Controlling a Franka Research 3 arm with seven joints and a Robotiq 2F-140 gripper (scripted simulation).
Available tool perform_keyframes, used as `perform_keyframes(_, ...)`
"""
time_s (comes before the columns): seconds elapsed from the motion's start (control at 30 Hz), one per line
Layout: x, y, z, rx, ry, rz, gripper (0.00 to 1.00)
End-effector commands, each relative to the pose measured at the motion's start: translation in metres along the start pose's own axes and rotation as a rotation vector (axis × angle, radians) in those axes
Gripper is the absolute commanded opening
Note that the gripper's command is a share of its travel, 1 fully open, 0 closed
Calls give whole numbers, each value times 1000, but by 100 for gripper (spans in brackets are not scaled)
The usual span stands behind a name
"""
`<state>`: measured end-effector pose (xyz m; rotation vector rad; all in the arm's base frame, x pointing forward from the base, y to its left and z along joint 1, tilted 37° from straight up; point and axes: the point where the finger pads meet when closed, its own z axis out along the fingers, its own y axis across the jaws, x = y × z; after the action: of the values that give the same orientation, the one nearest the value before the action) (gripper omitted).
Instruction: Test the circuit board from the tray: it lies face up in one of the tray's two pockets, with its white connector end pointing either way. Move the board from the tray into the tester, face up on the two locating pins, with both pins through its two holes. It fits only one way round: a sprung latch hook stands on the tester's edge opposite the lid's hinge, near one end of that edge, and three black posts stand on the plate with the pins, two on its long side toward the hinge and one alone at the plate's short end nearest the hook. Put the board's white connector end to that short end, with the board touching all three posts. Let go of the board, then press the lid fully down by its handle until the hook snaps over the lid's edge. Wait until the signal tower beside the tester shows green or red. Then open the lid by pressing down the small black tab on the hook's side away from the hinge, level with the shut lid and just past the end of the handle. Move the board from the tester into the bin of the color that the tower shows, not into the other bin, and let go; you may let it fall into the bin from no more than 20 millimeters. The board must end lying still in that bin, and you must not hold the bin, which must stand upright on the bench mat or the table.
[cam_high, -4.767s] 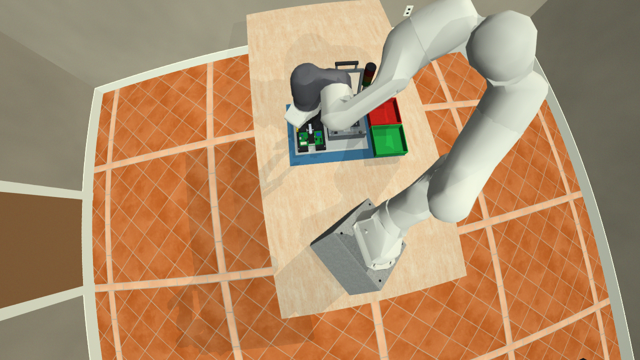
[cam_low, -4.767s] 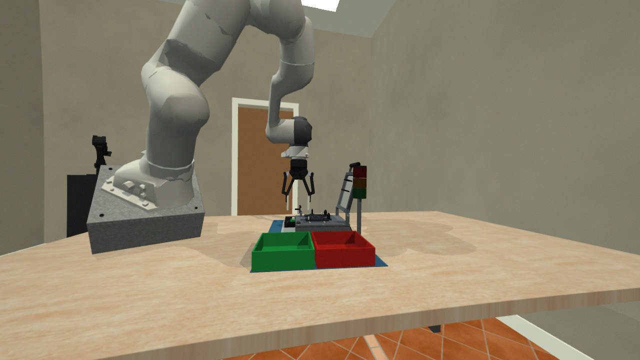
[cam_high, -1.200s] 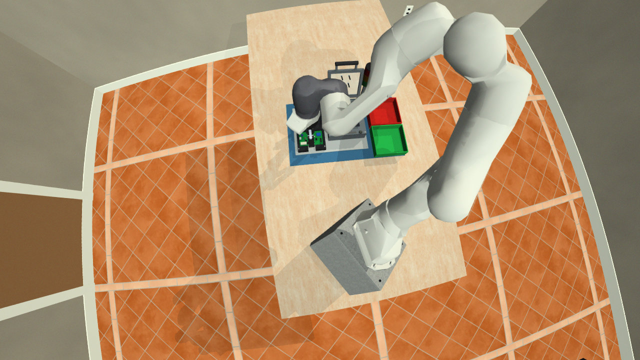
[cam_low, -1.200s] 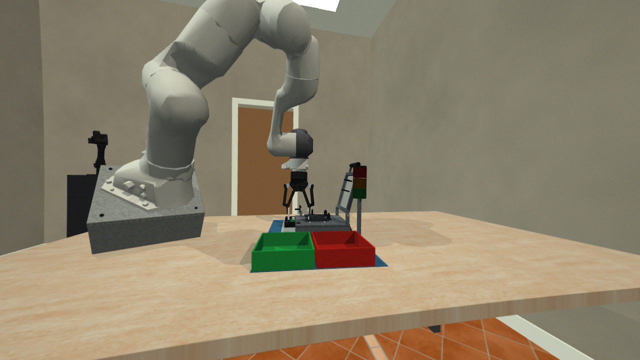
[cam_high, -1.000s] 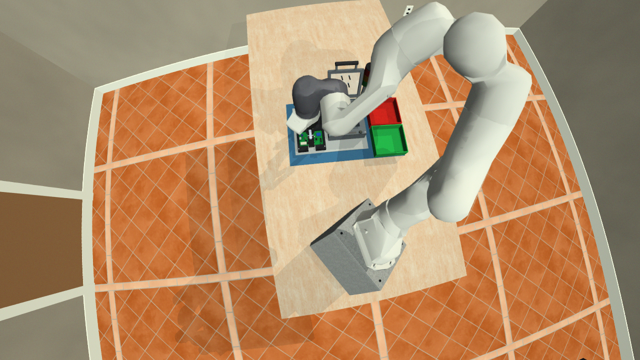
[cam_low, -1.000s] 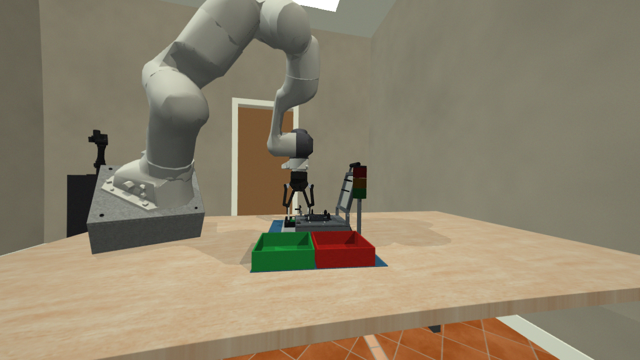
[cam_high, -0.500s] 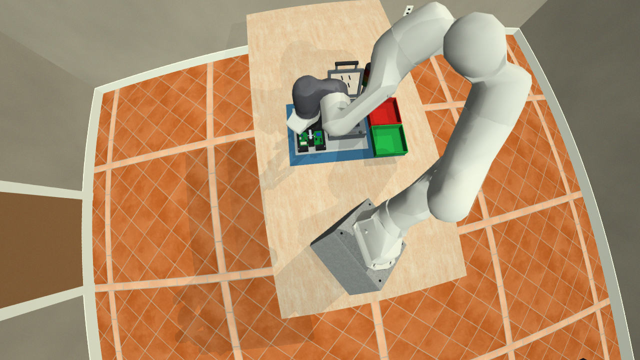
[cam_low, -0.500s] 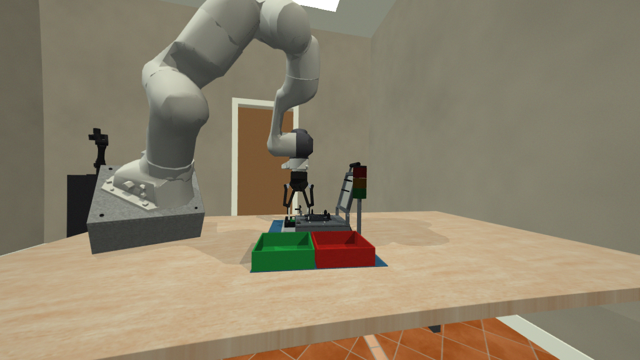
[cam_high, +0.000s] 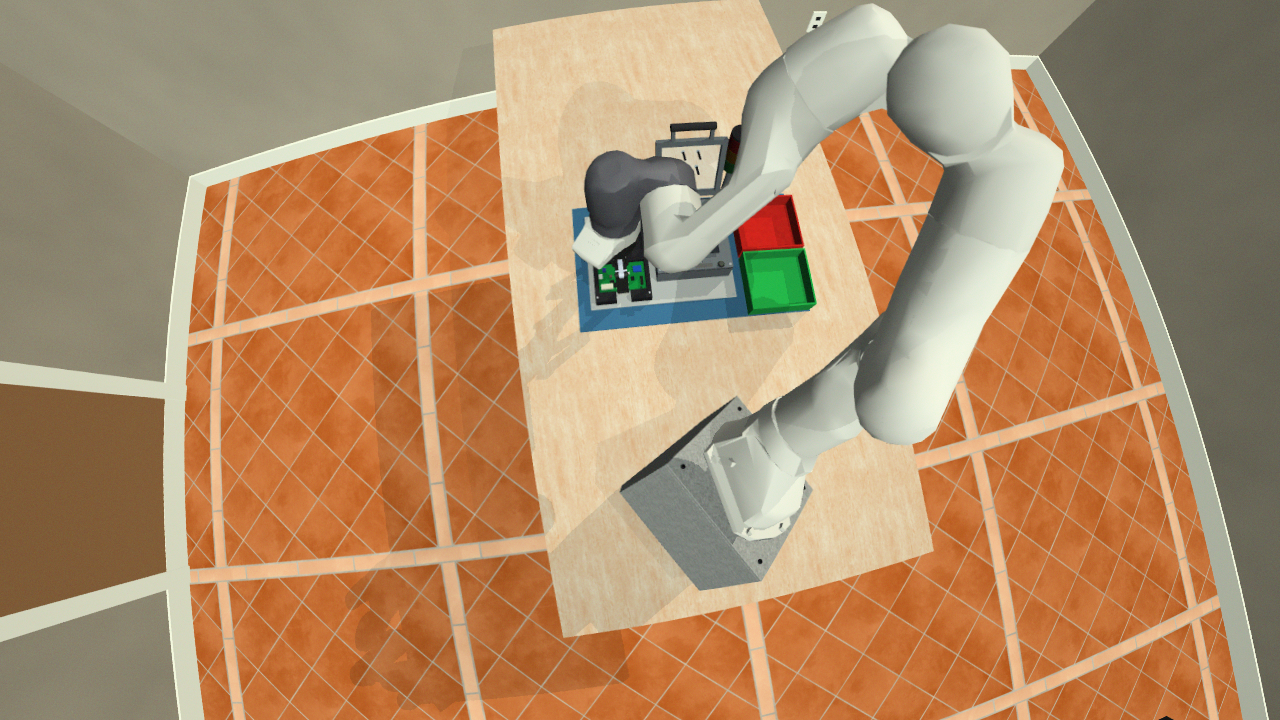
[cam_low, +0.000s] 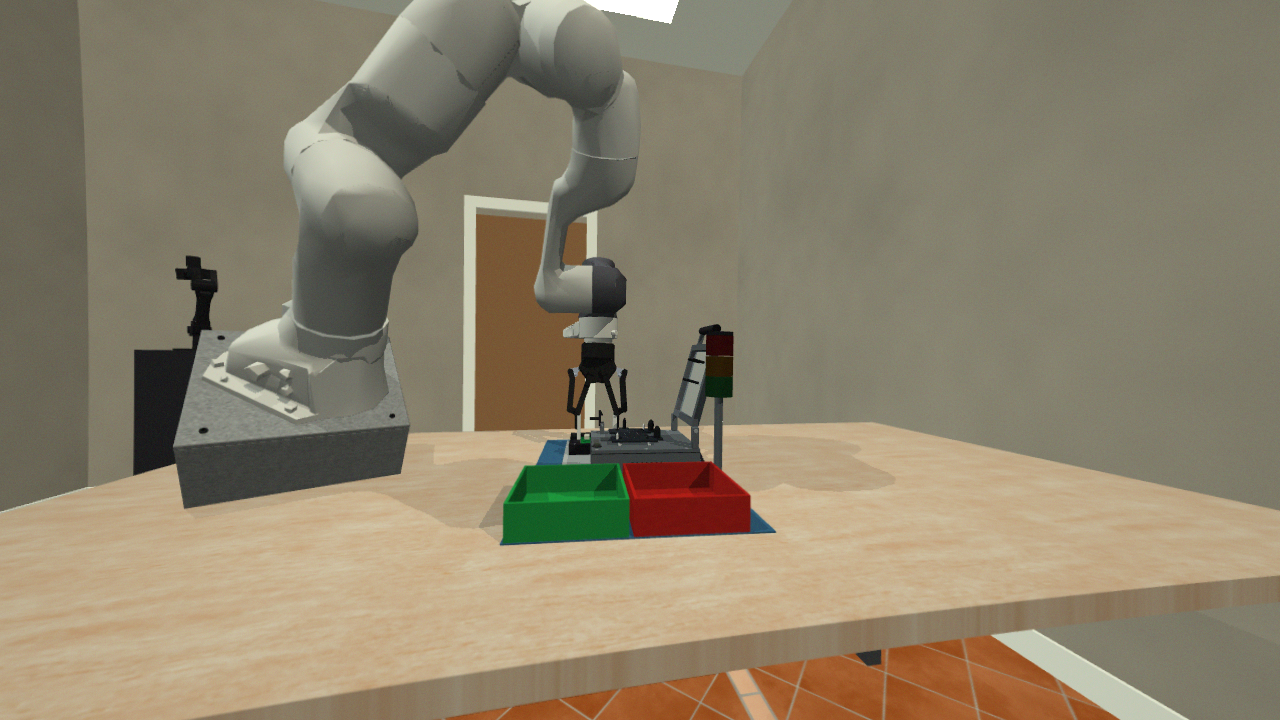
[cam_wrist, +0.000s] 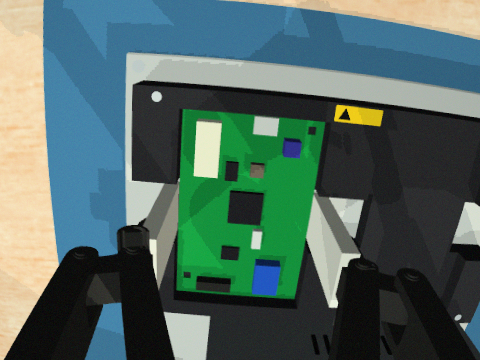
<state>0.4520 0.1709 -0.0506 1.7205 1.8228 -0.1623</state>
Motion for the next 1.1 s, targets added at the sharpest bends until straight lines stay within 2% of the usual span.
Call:
perform_keyframes(0.0, 0, 1, 0, -2, 2, 4, 49)
perform_keyframes(1.07, 0, 1, 0, -2, 2, 4, 46)
